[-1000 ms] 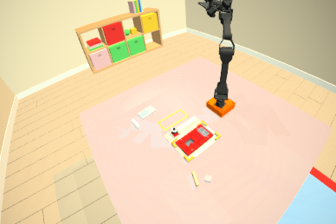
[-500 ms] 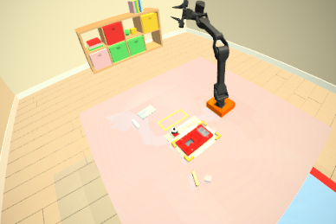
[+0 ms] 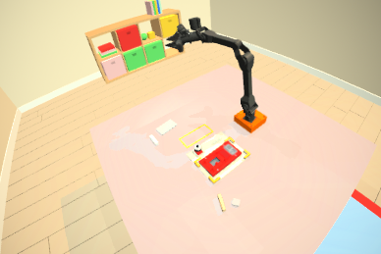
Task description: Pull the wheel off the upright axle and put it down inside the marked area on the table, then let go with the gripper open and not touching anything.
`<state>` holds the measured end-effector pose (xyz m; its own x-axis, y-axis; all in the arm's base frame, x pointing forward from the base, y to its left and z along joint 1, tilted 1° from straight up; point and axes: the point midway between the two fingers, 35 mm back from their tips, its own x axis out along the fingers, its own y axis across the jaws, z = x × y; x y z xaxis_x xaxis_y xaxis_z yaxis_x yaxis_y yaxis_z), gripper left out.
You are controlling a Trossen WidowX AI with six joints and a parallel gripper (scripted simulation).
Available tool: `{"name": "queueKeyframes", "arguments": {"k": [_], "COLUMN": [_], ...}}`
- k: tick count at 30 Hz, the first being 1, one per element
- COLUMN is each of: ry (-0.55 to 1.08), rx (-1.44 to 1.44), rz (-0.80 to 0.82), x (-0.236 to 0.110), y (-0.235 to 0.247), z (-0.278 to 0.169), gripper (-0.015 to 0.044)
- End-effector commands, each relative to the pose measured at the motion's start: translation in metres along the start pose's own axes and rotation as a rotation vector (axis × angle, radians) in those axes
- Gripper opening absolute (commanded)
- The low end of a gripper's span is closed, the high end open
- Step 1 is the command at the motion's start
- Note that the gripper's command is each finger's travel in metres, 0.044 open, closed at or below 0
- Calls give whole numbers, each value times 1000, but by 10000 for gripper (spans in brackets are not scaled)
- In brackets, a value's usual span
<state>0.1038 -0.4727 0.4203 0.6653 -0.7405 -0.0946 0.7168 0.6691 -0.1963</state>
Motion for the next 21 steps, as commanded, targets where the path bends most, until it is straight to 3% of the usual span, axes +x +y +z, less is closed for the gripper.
{"name": "queueKeyframes", "arguments": {"k": [1, 11, 16, 21], "ry": [104, 535, 799, 1056], "rx": [201, 719, 897, 971], "rz": [81, 194, 153, 58], "x": [31, 74, 68, 40], "y": [48, 208, 292, 372], "z": [-24, -91, -125, -159], "gripper": [300, 300, 300, 300]}}
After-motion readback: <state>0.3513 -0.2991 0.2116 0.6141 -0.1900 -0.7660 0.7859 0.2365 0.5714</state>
